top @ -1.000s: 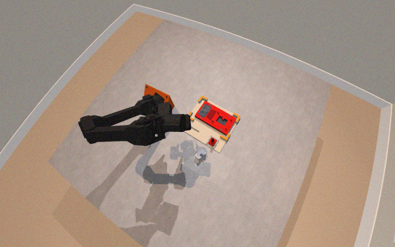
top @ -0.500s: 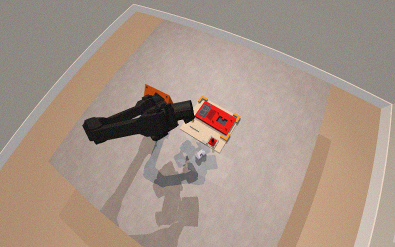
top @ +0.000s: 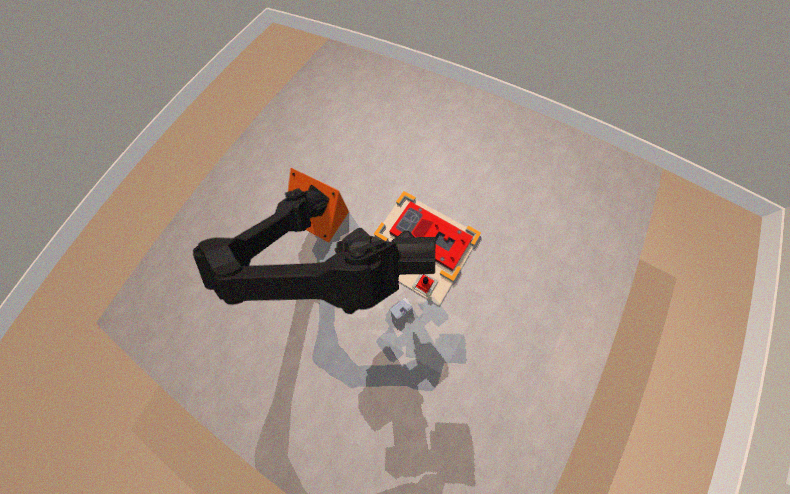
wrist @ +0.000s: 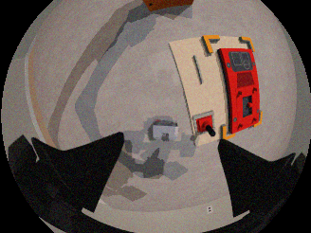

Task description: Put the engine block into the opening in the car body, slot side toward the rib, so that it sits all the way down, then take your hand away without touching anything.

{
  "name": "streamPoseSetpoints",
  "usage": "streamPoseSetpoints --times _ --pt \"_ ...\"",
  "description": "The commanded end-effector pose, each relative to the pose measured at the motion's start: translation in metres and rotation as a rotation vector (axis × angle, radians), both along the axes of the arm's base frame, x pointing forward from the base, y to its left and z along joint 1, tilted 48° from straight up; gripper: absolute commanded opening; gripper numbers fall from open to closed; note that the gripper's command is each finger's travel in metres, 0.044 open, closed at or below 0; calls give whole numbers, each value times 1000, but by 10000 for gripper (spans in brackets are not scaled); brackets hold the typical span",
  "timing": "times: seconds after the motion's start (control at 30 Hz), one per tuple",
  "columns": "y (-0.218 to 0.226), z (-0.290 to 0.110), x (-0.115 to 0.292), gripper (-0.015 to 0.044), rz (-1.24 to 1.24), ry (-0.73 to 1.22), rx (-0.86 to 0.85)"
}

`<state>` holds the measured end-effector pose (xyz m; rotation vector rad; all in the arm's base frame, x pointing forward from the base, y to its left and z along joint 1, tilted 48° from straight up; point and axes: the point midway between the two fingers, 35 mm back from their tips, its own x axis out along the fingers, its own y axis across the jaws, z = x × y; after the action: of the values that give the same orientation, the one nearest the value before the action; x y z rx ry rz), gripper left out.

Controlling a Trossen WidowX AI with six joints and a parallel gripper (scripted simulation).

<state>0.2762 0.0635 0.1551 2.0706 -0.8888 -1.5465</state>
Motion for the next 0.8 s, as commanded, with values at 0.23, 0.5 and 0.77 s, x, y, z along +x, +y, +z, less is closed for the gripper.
streamPoseSetpoints --times 0.23,0.5,0.77 --pt "-21 -4 56 440 -9 9 -24" --pt "-63 -41 65 440 -10 7 -27" --pt "-77 -48 70 440 -10 7 -28"
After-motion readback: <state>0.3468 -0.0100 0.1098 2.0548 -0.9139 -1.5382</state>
